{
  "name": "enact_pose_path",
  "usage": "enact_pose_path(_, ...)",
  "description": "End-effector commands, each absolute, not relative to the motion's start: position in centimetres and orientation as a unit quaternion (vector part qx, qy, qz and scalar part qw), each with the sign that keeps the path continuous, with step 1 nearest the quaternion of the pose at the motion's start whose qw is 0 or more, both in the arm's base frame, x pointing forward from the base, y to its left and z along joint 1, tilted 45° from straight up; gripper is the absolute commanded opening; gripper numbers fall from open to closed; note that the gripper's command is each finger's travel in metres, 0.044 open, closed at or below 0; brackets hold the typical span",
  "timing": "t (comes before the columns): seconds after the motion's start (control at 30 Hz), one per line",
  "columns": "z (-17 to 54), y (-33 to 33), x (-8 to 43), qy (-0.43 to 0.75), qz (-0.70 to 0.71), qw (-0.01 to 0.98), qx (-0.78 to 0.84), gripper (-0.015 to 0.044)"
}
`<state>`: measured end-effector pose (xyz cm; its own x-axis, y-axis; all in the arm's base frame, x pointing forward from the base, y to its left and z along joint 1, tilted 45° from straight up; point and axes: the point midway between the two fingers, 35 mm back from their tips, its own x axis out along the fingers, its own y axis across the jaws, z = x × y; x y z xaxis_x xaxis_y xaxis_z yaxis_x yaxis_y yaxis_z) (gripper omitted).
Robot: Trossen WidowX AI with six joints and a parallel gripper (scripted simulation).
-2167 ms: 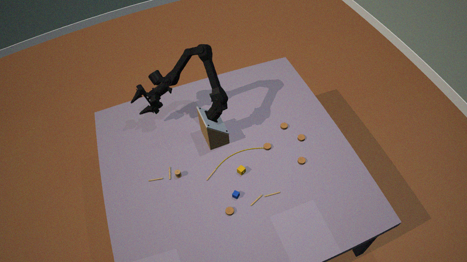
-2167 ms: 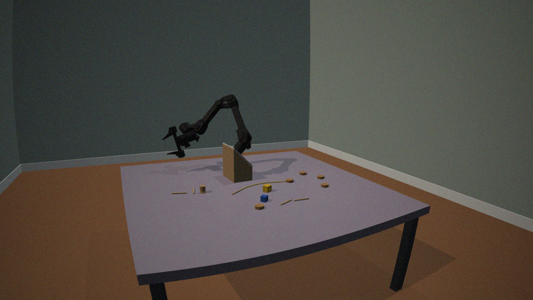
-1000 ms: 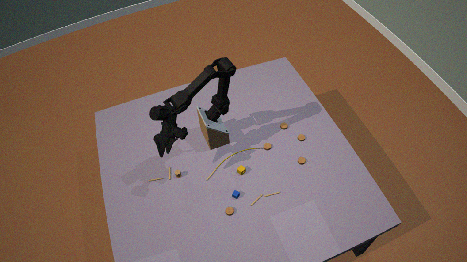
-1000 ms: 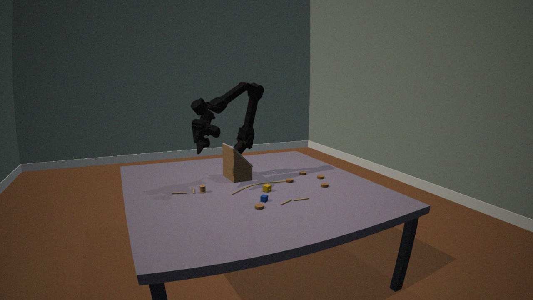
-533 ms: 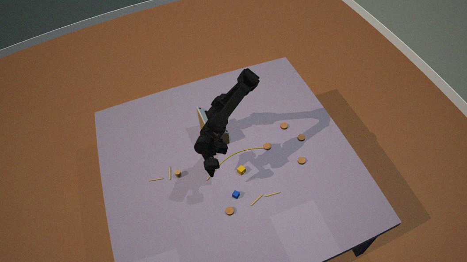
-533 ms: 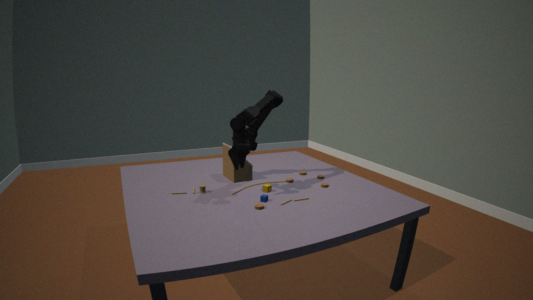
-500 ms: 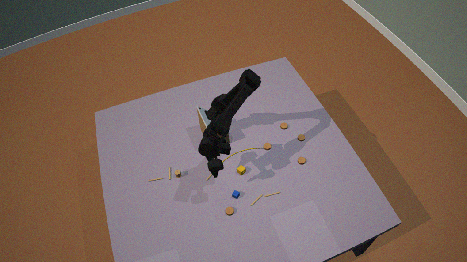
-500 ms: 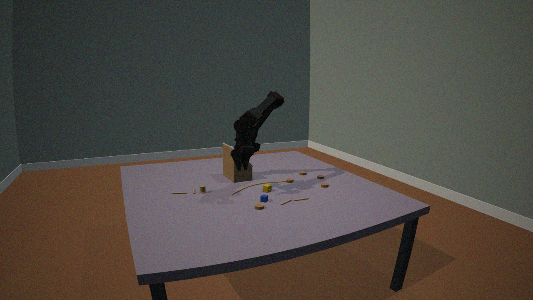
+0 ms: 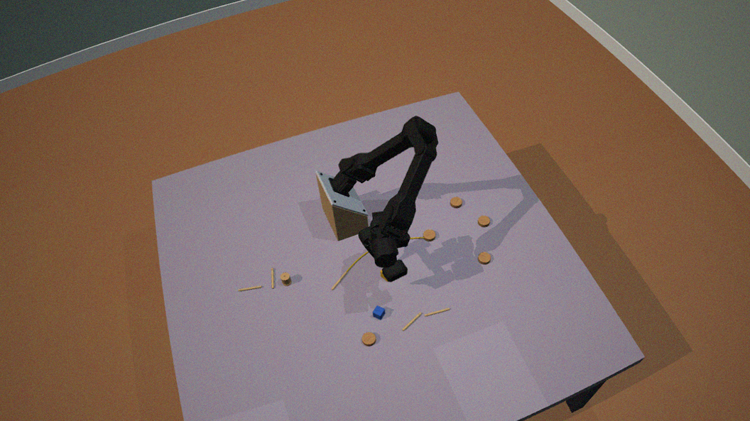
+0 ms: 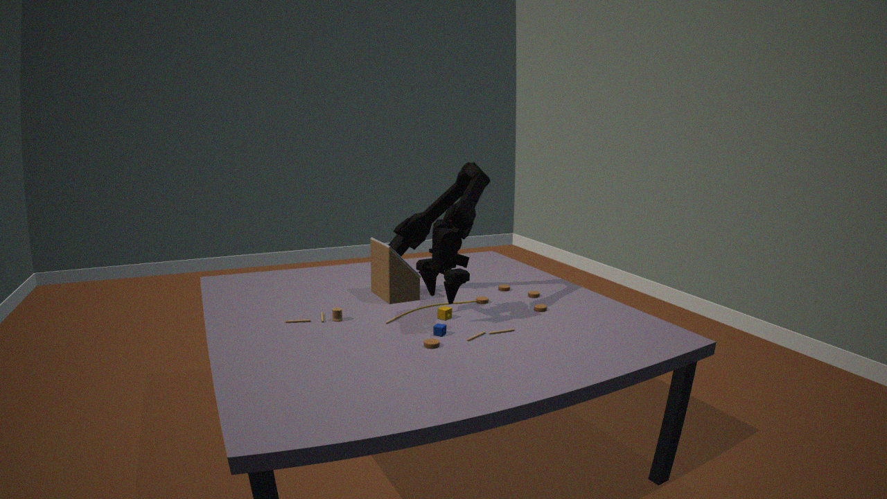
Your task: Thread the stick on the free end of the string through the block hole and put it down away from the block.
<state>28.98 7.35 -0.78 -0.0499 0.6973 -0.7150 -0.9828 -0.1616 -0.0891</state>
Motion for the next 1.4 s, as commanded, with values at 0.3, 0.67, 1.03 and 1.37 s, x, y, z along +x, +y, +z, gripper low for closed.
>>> enact_pose_path(0.3, -0.54, 7.74, 28.89, 0.218, 0.693, 0.606, -0.322, 0.044)
enact_pose_path(0.67, -0.6, 7.69, 28.89, 0.218, 0.693, 0.605, -0.324, 0.0245)
enact_pose_path(1.03, -0.6, 7.69, 28.9, 0.218, 0.693, 0.605, -0.324, 0.0192)
enact_pose_path(1.37, -0.6, 7.69, 28.9, 0.218, 0.693, 0.605, -0.324, 0.0)
